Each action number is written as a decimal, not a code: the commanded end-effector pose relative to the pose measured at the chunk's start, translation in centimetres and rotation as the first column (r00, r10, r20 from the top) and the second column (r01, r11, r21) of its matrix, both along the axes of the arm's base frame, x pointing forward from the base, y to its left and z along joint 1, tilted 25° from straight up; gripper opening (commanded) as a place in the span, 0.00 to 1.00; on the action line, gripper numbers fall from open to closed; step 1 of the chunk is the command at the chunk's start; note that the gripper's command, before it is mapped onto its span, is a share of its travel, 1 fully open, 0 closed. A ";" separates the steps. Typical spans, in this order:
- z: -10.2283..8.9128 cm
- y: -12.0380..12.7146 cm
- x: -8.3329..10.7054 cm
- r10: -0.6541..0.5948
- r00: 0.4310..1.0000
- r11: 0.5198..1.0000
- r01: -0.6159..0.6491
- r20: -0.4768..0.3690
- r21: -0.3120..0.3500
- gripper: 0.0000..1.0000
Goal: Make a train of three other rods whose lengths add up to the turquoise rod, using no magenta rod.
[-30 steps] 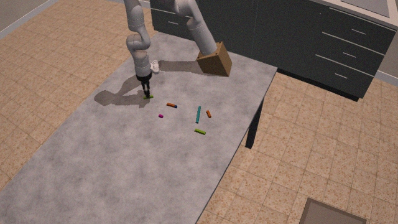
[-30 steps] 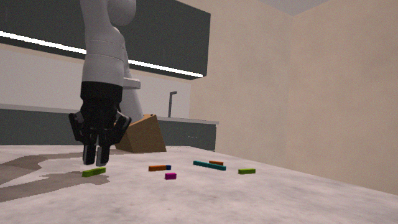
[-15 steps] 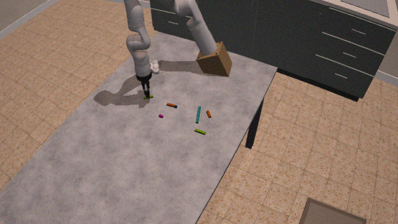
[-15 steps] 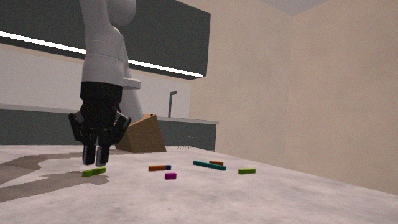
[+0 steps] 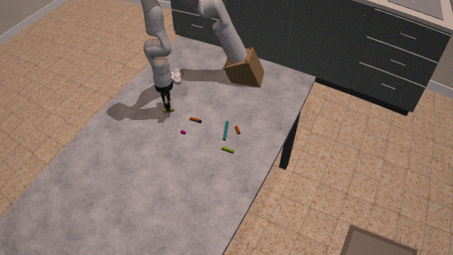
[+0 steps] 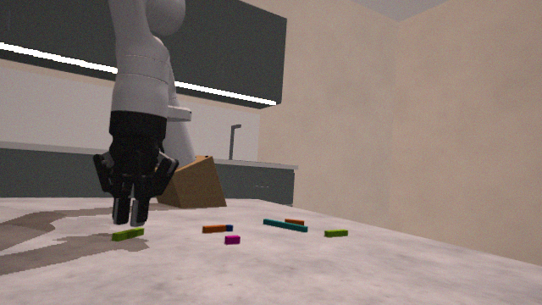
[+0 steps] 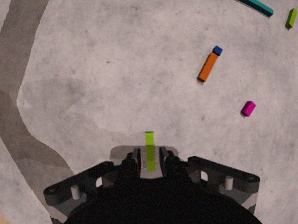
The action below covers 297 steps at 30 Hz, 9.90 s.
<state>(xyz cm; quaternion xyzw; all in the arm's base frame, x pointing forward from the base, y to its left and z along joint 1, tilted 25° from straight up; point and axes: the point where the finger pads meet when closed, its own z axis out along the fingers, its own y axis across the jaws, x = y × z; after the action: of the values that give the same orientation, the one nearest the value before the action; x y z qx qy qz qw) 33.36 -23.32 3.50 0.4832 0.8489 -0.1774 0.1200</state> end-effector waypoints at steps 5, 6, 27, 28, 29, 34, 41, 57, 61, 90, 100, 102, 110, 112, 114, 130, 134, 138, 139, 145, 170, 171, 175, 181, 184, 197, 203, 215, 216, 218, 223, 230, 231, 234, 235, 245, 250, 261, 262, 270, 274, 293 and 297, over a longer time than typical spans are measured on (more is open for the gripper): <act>0.1 -0.1 0.2 0.006 1.000 1.000 -0.006 0.000 -0.001 0.24; 0.1 -0.1 0.2 0.006 1.000 1.000 -0.006 0.000 -0.001 0.24; 0.0 0.1 0.2 0.008 1.000 1.000 -0.008 -0.001 -0.001 0.24; 0.0 0.1 0.2 0.008 1.000 1.000 -0.008 -0.001 -0.001 0.24; 0.0 0.1 0.2 0.008 1.000 1.000 -0.008 -0.001 -0.001 0.24; 0.0 0.1 0.2 0.008 1.000 1.000 -0.008 -0.001 -0.001 0.24; 0.0 0.1 0.2 0.008 1.000 1.000 -0.008 -0.001 -0.001 0.24; 0.0 0.1 0.2 0.008 1.000 1.000 -0.008 -0.001 -0.001 0.24; 0.0 0.1 0.2 0.008 1.000 1.000 -0.008 -0.001 -0.001 0.24; 0.0 0.2 0.2 0.008 1.000 1.000 -0.008 -0.001 -0.001 0.24; 0.0 0.2 0.2 0.008 1.000 1.000 -0.008 -0.001 -0.001 0.24; 0.0 0.2 0.2 0.008 1.000 1.000 -0.008 -0.001 -0.001 0.24; -0.1 0.2 0.3 0.009 1.000 1.000 -0.009 0.000 0.000 0.24; -0.1 0.2 0.3 0.009 1.000 1.000 -0.009 0.000 0.000 0.24; -0.2 0.2 0.4 0.010 1.000 1.000 -0.010 0.003 0.001 0.24; -1.2 -0.6 0.3 0.005 1.000 1.000 -0.005 0.002 -0.002 0.24; -1.5 -0.7 0.4 0.006 1.000 1.000 -0.006 0.005 -0.002 0.24; -1.6 -0.7 0.3 0.006 1.000 1.000 -0.006 0.002 -0.002 0.24; -1.5 -0.7 0.3 0.006 1.000 1.000 -0.006 0.002 -0.002 0.24; -1.5 -0.7 0.4 0.006 1.000 1.000 -0.006 0.003 -0.002 0.24; -1.5 -0.7 0.4 0.006 1.000 1.000 -0.006 0.003 -0.002 0.24; -1.5 -0.7 0.4 0.006 1.000 1.000 -0.006 0.003 -0.002 0.24; -1.5 -0.7 0.4 0.006 1.000 1.000 -0.006 0.003 -0.002 0.05; -1.5 -0.7 0.4 0.006 1.000 1.000 -0.006 0.003 -0.002 0.05; -1.5 -0.7 0.4 0.006 1.000 1.000 -0.006 0.003 -0.002 0.05; -1.5 -0.7 0.4 0.006 1.000 1.000 -0.006 0.003 -0.002 0.05; -1.5 -0.7 0.4 0.006 1.000 1.000 -0.006 0.003 -0.002 0.05; -1.2 -0.5 0.2 0.005 1.000 1.000 -0.005 -0.001 -0.003 0.05; -1.1 -0.4 0.2 0.007 1.000 1.000 -0.007 -0.002 -0.002 0.05; -0.8 -0.1 0.2 0.009 1.000 1.000 -0.009 -0.003 -0.001 0.05; 0.8 0.7 0.0 0.009 1.000 1.000 -0.009 -0.005 -0.001 0.05; 3.5 1.9 0.1 0.014 1.000 1.000 -0.014 -0.003 -0.002 0.05; 3.5 1.9 0.1 0.014 1.000 1.000 -0.014 -0.003 -0.002 0.05; 4.8 2.5 0.2 0.013 1.000 1.000 -0.013 -0.001 0.000 0.05; 5.2 2.7 0.1 0.014 1.000 1.000 -0.014 -0.001 0.001 0.05; 7.6 3.8 0.0 0.014 1.000 1.000 -0.014 -0.002 0.001 0.05; 7.7 3.7 0.0 0.012 1.000 1.000 -0.012 0.001 0.001 0.05; 7.5 3.8 0.0 -0.014 1.000 1.000 0.014 0.010 0.001 0.05; 7.4 3.9 0.1 -0.022 1.000 1.000 0.022 0.014 0.002 0.05; 6.5 5.7 0.5 -0.140 0.988 0.990 0.139 0.066 0.016 0.05; 5.7 7.5 0.9 -0.263 0.958 0.965 0.261 0.118 0.033 0.05; 4.2 11.1 1.5 -0.487 0.843 0.872 0.483 0.226 0.078 0.05; 4.2 11.1 1.5 -0.487 0.843 0.872 0.483 0.226 0.078 0.05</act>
<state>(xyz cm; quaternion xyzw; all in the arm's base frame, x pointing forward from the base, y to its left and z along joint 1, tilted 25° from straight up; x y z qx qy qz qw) 34.96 -12.25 7.77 0.6984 0.6828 -0.1349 0.1668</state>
